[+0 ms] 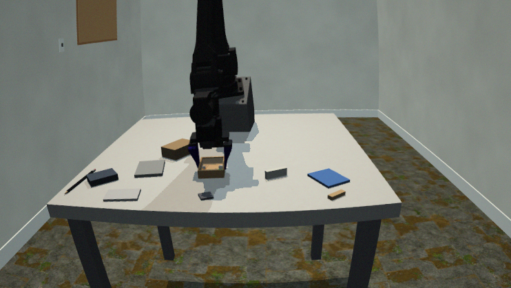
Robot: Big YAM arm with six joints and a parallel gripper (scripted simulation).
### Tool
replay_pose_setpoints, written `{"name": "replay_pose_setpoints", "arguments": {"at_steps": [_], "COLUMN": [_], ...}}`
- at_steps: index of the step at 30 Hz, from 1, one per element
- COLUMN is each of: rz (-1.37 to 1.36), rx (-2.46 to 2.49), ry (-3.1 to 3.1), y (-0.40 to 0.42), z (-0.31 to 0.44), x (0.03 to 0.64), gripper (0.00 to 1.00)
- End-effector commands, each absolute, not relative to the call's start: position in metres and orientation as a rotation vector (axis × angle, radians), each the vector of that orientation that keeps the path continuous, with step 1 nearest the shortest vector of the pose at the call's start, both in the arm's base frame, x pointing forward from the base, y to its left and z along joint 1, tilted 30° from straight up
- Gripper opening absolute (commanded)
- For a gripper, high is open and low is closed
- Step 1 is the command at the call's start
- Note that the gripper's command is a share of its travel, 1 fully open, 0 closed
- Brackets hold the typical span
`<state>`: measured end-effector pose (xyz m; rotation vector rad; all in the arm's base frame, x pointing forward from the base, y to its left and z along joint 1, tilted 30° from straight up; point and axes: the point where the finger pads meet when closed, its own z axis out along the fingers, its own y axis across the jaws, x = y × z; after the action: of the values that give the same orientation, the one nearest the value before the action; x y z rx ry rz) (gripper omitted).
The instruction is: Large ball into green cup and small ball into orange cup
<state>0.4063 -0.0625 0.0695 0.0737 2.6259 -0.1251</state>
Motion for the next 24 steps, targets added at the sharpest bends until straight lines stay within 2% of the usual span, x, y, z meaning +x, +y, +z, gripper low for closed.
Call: {"name": "replay_pose_setpoints", "arguments": {"at_steps": [1,14,15,24], "rz": [-0.135,-0.135,-0.135,-0.135], "rx": [0.067,0.067,0.067,0.067], "ry": [2.593,2.593,2.593,2.593], "y": [-0.0679,-0.0679,-0.0679,-0.0679], "z": [0.0778,0.0778,0.0778,0.0778], "x": [0.4143,0.4143,0.4143,0.4143], "gripper": [0.7,0.7,0.87,0.87]}}
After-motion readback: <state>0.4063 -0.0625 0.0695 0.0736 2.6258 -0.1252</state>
